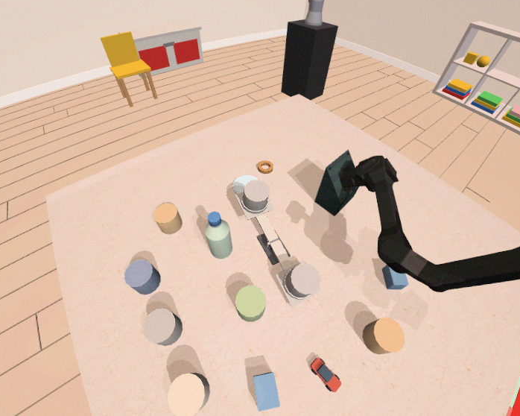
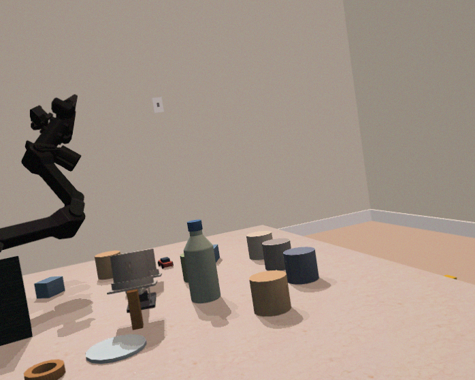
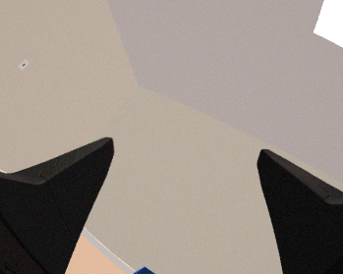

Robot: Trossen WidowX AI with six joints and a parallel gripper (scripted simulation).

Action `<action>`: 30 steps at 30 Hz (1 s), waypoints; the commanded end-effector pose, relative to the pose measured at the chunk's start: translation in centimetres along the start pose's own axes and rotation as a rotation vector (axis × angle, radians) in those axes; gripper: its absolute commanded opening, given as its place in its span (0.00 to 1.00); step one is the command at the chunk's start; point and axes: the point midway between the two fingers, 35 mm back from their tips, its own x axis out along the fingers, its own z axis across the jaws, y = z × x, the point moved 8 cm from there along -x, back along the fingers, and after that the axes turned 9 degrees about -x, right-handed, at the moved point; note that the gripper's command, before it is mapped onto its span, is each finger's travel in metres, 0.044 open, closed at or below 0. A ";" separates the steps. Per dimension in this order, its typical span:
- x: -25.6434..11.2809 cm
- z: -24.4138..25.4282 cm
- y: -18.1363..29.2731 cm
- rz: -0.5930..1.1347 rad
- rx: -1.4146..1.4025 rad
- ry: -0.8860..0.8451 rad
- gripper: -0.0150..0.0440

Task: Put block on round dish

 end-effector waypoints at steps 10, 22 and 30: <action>-2.0 -1.1 -5.4 -0.159 -0.033 0.036 1.00; -5.0 -5.1 -11.9 -0.312 -0.098 0.198 1.00; -7.6 -9.2 -15.6 -0.372 -0.089 0.348 1.00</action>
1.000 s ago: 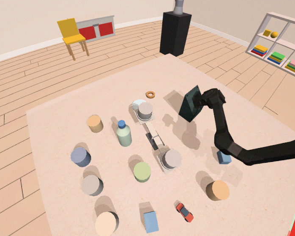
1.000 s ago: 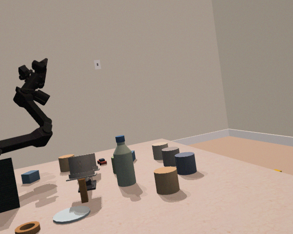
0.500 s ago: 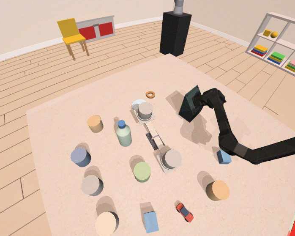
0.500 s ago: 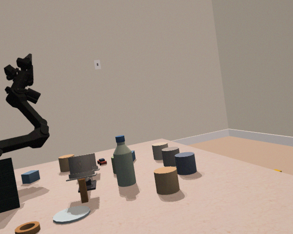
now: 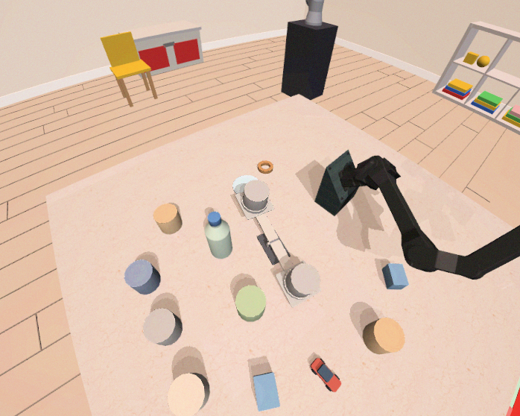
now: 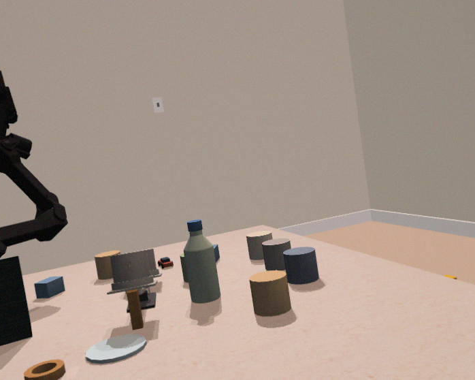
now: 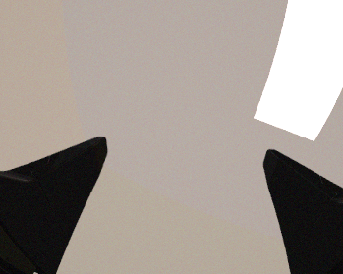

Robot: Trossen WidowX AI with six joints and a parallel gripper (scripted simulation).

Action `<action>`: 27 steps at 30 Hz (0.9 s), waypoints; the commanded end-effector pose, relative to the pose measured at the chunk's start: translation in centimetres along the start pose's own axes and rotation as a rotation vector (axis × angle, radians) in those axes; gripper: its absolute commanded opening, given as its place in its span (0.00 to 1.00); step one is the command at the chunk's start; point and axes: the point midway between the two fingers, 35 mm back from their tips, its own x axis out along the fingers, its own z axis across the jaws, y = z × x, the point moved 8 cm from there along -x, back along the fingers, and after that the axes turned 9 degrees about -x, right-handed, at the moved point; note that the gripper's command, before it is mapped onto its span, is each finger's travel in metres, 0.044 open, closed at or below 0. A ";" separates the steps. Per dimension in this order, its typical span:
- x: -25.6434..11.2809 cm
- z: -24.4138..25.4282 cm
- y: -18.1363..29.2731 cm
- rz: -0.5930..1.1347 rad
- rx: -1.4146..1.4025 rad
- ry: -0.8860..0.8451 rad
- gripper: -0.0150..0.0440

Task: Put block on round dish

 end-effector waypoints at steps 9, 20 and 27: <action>-0.6 -8.8 -4.1 0.006 -0.024 0.256 1.00; -1.7 -16.4 -4.2 0.127 -0.042 0.457 1.00; -2.8 -21.2 -2.9 0.254 -0.046 0.576 1.00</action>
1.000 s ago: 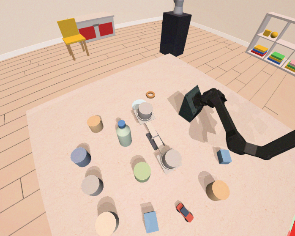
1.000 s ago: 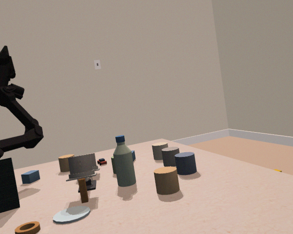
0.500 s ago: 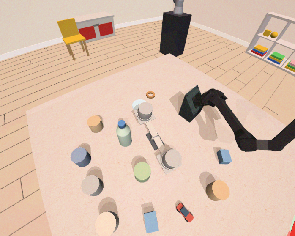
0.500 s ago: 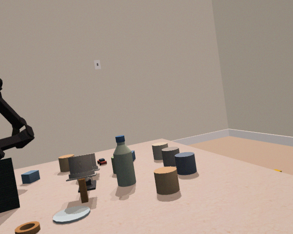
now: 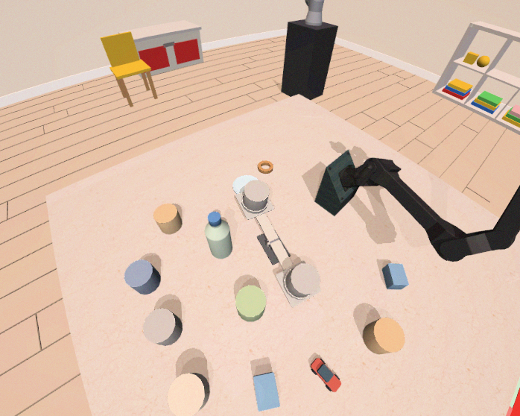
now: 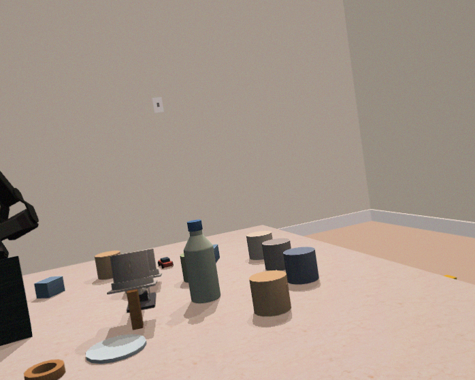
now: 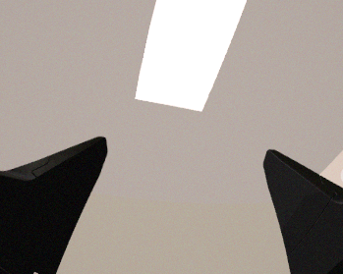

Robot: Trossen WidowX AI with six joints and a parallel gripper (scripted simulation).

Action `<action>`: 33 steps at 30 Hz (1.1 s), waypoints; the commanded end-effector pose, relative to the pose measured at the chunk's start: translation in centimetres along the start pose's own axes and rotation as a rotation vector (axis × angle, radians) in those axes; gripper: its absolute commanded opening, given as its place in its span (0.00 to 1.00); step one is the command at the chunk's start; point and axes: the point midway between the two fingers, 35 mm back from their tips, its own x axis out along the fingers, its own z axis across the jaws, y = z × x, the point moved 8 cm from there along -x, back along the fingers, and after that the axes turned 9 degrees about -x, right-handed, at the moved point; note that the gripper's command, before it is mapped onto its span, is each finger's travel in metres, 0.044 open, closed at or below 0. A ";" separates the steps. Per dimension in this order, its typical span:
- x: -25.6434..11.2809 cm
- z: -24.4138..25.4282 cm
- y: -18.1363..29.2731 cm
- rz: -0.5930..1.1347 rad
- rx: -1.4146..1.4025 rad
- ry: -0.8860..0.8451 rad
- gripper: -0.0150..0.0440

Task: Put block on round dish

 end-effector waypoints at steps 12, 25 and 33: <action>2.1 -8.3 4.6 0.293 -0.097 0.186 1.00; 2.4 -14.1 11.1 0.656 -0.168 0.248 1.00; 1.4 -16.8 15.7 0.911 -0.211 0.228 1.00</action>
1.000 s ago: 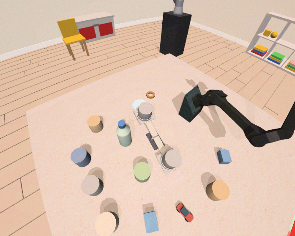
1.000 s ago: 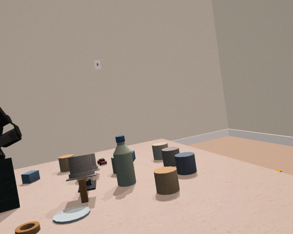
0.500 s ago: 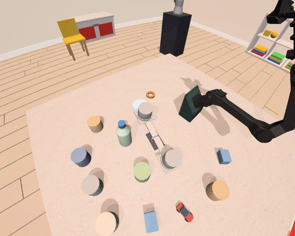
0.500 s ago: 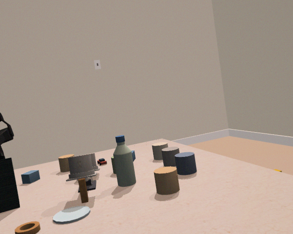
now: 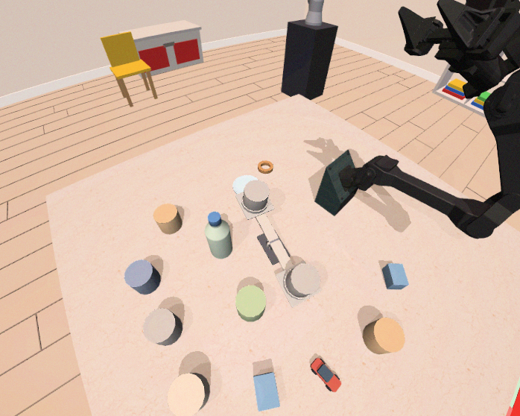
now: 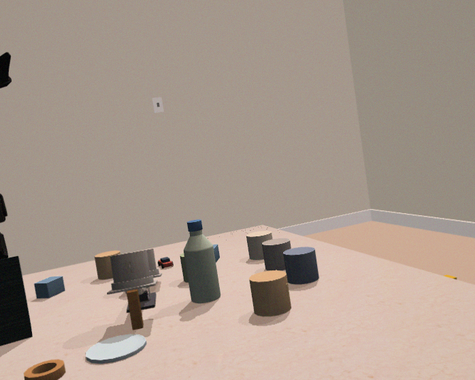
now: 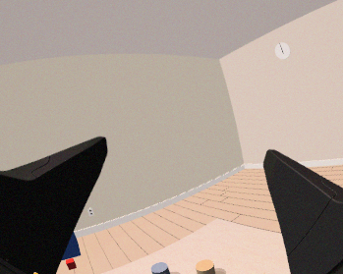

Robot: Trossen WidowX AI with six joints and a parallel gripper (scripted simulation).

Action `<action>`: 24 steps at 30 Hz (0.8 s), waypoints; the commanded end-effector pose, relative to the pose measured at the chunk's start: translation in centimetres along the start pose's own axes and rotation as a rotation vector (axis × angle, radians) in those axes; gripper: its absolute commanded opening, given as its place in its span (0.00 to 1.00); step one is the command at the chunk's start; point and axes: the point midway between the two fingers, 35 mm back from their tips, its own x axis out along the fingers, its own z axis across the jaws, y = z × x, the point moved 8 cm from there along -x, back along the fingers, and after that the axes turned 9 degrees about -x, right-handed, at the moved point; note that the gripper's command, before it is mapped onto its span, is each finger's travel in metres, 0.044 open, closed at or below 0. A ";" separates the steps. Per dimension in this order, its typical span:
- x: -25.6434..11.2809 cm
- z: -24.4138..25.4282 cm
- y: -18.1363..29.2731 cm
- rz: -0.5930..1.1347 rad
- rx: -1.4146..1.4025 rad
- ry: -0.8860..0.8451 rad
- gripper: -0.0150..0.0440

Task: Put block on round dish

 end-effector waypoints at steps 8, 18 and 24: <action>3.9 -1.7 7.0 0.373 -0.121 -0.074 1.00; 5.2 -1.9 13.2 0.670 -0.234 -0.203 1.00; 5.2 -1.8 16.8 0.838 -0.295 -0.305 1.00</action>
